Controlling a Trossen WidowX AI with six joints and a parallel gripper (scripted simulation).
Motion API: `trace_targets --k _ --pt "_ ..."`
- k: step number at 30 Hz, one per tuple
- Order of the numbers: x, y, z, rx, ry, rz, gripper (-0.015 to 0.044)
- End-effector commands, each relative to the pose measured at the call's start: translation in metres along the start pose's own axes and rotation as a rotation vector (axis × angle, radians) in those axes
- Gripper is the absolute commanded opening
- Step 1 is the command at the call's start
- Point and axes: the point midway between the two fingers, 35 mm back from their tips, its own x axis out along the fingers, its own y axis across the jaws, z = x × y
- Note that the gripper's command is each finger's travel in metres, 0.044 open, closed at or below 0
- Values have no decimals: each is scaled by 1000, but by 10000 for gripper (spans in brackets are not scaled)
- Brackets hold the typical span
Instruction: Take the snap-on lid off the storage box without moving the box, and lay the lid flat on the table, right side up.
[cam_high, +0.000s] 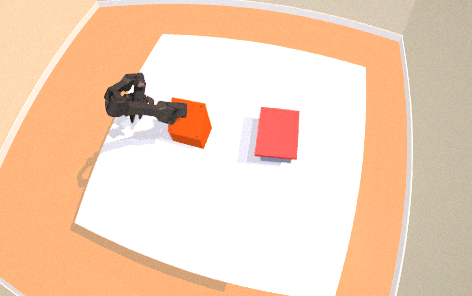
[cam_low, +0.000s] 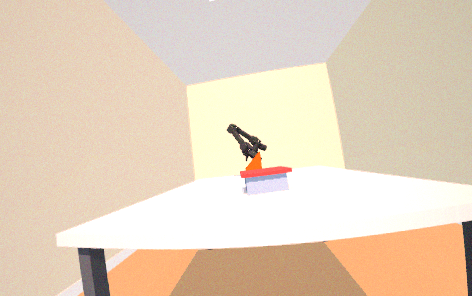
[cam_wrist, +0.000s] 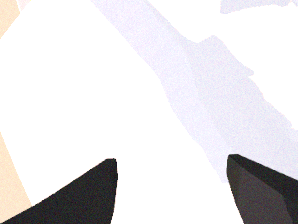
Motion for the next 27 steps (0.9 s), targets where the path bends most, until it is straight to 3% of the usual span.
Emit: trace_targets --k 1,15,27 --pt "-57 38 -1 -12 1 1 235" --pt "-60 35 1 10 -7 -9 235" --pt "-139 -59 -26 334 -323 -333 235"
